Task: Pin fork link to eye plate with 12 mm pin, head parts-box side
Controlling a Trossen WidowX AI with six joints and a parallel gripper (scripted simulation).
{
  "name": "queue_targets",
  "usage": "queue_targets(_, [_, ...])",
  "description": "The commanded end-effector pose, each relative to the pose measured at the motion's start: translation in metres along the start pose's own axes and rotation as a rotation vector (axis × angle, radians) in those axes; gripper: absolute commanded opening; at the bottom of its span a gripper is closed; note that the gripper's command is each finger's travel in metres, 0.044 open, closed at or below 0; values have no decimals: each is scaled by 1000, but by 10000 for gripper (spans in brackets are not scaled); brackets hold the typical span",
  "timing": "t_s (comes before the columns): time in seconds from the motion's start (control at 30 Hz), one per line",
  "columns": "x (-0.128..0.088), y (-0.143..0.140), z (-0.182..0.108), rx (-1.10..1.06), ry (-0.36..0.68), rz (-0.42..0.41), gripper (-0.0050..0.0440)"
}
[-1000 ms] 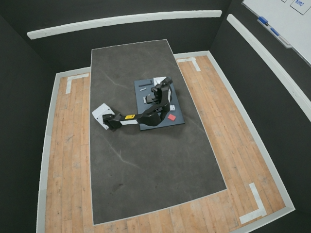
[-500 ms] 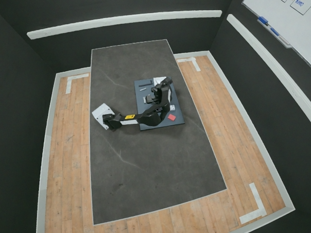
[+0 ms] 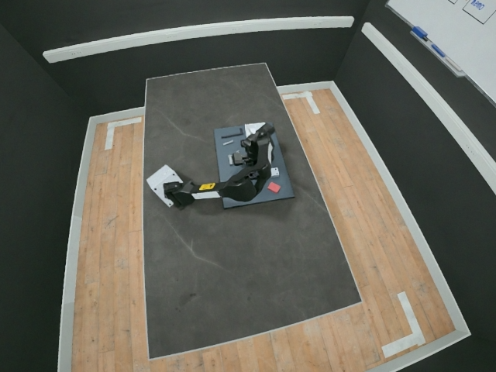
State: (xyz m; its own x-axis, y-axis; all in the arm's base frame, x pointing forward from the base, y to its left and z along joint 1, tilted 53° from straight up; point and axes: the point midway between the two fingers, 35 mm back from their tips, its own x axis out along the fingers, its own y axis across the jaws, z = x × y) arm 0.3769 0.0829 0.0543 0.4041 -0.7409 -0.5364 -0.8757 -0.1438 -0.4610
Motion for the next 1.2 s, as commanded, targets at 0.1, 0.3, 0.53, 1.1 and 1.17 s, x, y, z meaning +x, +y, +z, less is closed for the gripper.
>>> queue_targets(0.1, [-5, -5, -8, 16, -7, -14, -50])
queue_targets(0.3, [-4, -5, -12, 15, -7, -14, -50])
queue_targets(0.53, [-4, -5, -14, 15, -7, -15, -50])
queue_targets(1.1, [-5, -6, -14, 17, -9, -17, -50])
queue_targets(1.17, [-5, -6, -14, 17, -9, -17, -50])
